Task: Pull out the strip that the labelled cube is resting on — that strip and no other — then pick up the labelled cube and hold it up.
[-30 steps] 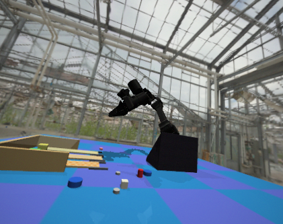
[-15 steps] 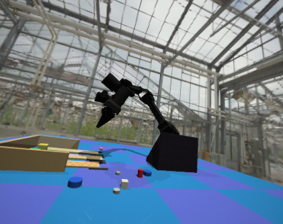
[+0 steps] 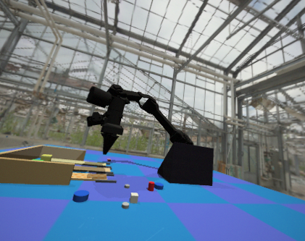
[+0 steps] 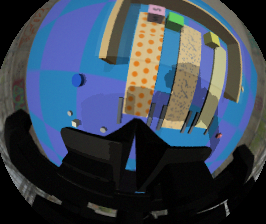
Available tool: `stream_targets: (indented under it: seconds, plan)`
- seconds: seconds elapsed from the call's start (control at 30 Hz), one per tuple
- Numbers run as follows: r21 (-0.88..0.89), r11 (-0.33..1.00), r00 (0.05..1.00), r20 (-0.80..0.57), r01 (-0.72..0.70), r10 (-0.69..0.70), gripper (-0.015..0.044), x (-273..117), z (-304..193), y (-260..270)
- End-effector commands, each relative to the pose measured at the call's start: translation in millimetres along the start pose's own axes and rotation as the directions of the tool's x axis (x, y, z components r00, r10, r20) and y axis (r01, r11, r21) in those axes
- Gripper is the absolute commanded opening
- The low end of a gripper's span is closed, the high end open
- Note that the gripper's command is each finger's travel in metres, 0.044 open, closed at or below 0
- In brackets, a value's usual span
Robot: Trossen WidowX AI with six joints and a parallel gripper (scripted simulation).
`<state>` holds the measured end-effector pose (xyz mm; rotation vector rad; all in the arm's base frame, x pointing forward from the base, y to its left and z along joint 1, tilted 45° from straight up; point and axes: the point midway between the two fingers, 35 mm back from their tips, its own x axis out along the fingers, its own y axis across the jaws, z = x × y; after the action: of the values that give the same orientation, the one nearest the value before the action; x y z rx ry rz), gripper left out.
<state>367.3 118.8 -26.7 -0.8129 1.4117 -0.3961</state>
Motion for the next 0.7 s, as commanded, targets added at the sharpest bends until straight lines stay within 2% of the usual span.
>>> stream_targets:
  seconds: [0.0, 0.67]
  plan:
    - [0.006, 1.000, 1.000, -0.021, -0.002, 0.003, 0.0000, 2.2, 0.5, 0.2]
    - [0.006, 1.000, 1.000, -0.020, -0.003, 0.003, 0.0000, 33.9, 2.2, 1.0]
